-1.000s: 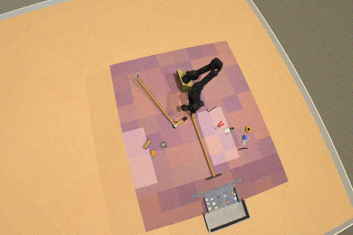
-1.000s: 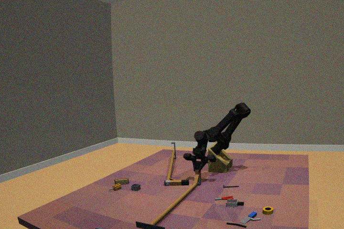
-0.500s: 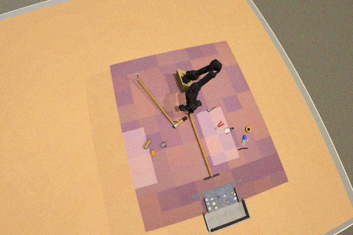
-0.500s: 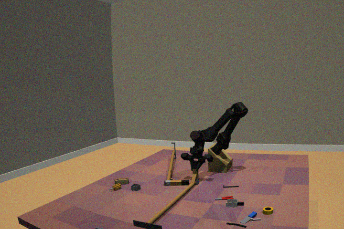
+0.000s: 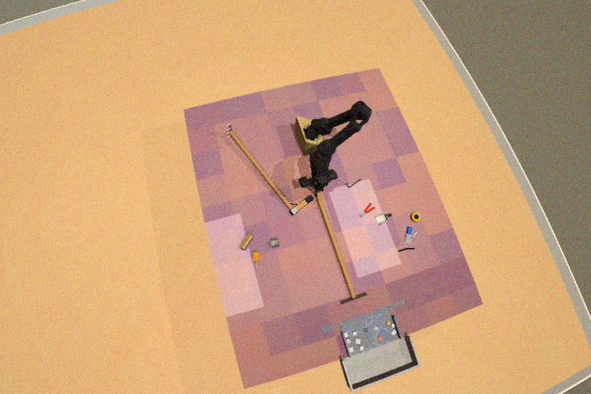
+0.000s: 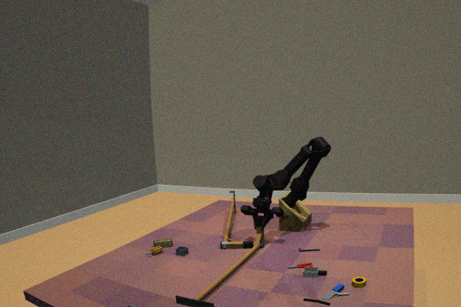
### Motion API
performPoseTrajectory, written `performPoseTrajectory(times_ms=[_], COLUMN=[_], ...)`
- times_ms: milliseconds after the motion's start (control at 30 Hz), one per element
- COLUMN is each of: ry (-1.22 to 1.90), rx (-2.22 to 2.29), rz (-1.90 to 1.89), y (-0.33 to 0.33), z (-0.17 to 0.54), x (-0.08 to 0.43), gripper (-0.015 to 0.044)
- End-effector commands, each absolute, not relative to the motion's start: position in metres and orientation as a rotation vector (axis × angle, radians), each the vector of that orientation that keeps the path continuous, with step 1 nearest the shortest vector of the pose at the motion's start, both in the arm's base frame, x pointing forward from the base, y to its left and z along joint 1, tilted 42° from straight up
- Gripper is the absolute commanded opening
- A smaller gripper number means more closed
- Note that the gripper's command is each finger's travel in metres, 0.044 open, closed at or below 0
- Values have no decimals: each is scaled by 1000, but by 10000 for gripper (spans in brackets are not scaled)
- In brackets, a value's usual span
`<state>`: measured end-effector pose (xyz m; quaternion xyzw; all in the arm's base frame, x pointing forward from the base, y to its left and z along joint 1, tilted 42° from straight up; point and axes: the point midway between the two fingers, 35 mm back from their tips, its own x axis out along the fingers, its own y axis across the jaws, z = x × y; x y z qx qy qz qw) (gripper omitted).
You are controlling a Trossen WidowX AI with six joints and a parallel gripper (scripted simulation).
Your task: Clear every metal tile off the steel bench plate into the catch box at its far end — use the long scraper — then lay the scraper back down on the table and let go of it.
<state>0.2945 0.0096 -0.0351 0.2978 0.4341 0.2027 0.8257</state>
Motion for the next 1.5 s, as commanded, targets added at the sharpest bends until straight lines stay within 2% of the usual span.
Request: performPoseTrajectory(times_ms=[0, 1467], ry=[914, 922], rx=[632, 633], rz=[423, 407], y=[6, 7], z=[-34, -37], x=[306, 379], gripper=[0, 0])
